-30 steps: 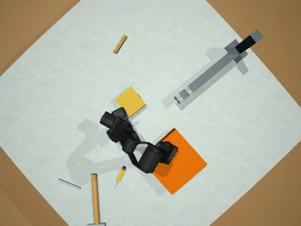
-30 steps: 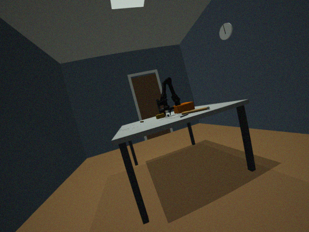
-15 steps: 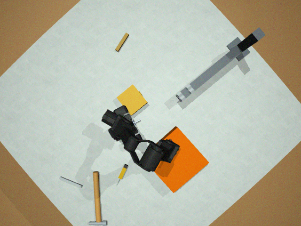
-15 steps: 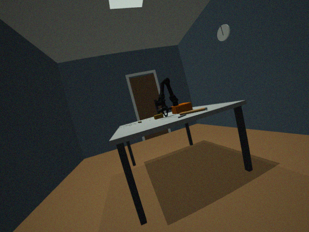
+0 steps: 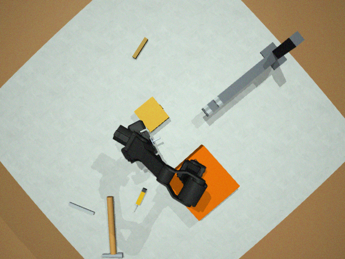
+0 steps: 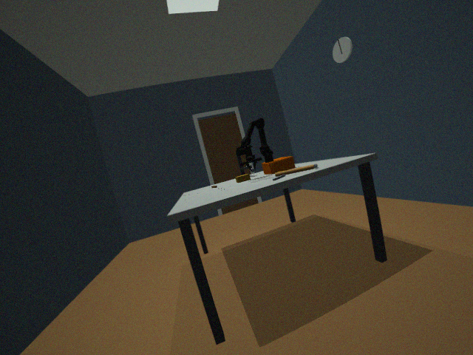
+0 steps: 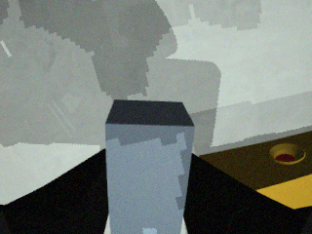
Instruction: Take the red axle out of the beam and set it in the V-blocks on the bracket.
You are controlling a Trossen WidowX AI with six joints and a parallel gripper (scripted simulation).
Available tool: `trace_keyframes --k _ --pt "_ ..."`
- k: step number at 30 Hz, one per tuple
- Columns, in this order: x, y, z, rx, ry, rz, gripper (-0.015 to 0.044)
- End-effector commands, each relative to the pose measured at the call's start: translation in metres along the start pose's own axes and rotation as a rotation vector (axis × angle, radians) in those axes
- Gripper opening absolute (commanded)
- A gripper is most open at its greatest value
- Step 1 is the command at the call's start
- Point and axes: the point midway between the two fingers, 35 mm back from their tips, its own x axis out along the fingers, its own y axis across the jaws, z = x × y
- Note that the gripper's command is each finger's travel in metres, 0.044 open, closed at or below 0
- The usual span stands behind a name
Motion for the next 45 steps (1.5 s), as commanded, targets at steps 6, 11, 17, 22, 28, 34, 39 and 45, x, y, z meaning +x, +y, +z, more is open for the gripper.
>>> trace_keyframes --k 6,11,17,22,28,34,39,45 --pt "-0.022 0.002 0.000 -0.007 -0.002 -0.011 0.0000" --pt "-0.020 0.003 0.000 -0.084 -0.002 -0.011 0.0000" --pt "-0.020 0.003 0.001 -0.252 -0.001 -0.011 0.0000" --pt "-0.021 -0.005 0.006 -0.259 -0.001 -0.012 0.0000" --pt "-0.025 -0.025 0.021 -0.276 -0.002 -0.014 0.0000" --pt "-0.026 -0.046 0.035 -0.294 -0.003 -0.015 0.0000" --pt "-0.026 -0.063 0.047 -0.308 -0.003 -0.017 0.0000" --pt "-0.025 -0.075 0.056 -0.318 -0.004 -0.017 0.0000"
